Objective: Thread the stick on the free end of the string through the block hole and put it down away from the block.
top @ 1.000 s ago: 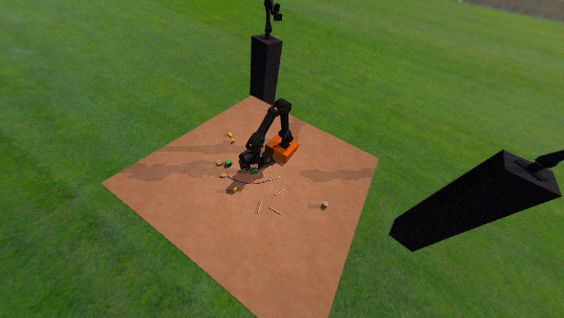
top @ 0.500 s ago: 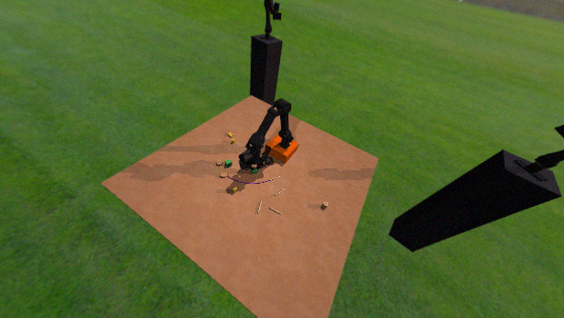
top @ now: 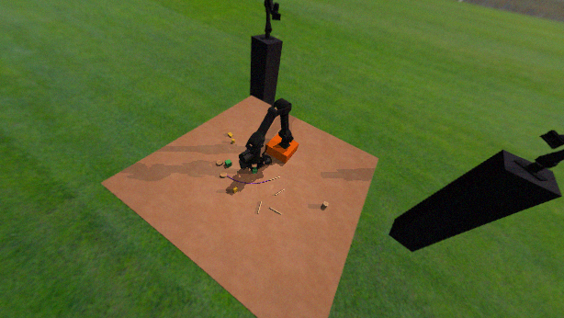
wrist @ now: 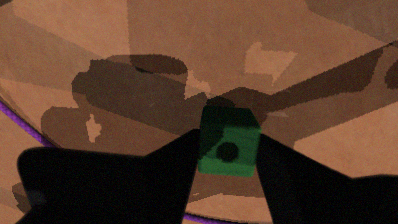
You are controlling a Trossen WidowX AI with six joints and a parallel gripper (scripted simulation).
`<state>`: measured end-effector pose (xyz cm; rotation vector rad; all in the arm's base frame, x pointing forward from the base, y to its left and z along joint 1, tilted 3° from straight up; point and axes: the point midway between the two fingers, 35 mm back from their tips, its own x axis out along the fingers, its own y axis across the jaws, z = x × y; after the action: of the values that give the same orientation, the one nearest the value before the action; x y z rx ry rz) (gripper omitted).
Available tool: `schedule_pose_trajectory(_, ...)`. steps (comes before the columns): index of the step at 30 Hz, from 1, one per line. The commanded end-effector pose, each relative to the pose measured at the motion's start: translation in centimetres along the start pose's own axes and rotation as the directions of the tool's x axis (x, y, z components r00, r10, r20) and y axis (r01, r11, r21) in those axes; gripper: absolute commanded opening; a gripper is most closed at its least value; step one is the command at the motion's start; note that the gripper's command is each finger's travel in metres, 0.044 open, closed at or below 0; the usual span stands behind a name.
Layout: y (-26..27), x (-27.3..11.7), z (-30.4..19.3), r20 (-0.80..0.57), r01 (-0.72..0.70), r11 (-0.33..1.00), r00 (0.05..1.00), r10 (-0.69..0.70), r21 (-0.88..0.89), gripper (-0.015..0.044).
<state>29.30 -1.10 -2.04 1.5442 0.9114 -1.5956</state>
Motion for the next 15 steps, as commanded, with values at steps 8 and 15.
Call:
schedule_pose_trajectory(8, 0.02, -0.75, -0.02, -0.001, -0.001, 1.0, 1.0, 0.001, 0.0, 0.0)
schedule_pose_trajectory(15, 0.02, -1.16, -0.01, -0.001, -0.001, 1.0, 1.0, 0.001, 0.0, 0.0)
